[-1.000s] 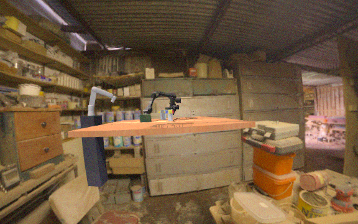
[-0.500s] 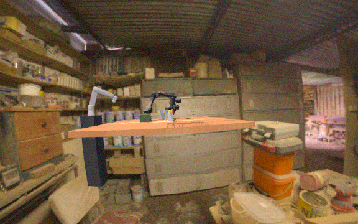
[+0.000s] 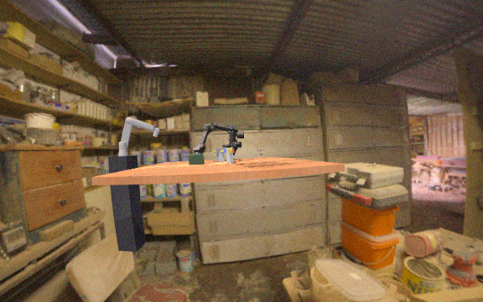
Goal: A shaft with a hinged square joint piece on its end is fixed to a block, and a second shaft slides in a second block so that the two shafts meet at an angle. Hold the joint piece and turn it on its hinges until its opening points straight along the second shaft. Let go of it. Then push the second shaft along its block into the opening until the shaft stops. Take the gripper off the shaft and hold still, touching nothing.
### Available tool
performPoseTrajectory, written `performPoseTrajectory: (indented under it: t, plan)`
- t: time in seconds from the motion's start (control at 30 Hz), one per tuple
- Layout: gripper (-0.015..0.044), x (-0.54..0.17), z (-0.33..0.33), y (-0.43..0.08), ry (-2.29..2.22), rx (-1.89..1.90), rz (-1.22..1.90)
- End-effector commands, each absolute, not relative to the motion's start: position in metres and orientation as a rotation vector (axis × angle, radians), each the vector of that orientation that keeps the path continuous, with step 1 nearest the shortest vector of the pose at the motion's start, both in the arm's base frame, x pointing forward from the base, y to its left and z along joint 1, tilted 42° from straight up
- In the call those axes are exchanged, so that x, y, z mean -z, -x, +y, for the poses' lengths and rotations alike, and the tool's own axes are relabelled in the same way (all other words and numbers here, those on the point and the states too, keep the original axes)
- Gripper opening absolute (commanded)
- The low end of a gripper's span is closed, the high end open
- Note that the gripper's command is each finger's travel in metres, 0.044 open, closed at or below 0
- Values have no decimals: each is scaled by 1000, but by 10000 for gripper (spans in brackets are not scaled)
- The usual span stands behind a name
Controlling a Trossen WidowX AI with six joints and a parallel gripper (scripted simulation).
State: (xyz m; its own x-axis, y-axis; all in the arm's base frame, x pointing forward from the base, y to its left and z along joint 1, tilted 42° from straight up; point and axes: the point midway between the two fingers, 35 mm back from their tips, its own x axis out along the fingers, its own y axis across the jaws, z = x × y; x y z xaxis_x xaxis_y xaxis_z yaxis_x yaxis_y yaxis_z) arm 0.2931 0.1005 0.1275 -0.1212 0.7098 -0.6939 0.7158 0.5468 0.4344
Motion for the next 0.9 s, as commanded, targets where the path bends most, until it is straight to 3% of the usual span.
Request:
performPoseTrajectory:
  t: [0.0,0.87]
  plan:
    - [0,-127,100,-293,-1171,8,1842]
    - [0,-123,91,-279,-1422,356,1831]
